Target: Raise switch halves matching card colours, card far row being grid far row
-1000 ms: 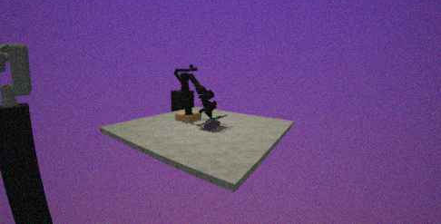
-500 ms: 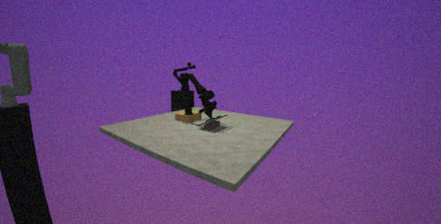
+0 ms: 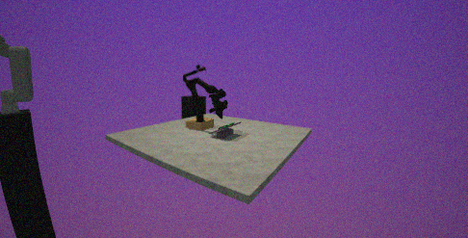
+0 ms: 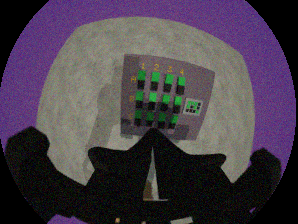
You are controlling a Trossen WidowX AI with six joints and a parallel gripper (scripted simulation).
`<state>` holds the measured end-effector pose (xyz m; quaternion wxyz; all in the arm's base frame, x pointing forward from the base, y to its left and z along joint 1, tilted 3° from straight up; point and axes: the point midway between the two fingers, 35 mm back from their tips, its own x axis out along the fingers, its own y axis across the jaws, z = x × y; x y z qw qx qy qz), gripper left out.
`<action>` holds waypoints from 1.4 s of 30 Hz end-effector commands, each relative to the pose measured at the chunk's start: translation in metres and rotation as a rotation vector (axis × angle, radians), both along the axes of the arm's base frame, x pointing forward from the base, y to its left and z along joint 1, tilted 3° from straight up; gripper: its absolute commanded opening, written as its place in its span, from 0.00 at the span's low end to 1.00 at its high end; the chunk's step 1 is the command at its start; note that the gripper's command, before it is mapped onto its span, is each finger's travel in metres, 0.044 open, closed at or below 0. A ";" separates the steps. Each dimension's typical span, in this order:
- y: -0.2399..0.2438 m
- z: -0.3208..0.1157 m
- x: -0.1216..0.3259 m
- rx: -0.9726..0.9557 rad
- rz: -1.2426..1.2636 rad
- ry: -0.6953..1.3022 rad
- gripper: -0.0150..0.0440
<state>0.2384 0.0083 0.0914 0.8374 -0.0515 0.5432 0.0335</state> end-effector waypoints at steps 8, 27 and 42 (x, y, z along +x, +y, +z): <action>0.003 -0.033 0.011 -0.007 -0.009 0.022 0.25; 0.003 -0.055 0.021 -0.007 -0.009 0.022 0.25; 0.003 -0.055 0.021 -0.007 -0.009 0.022 0.25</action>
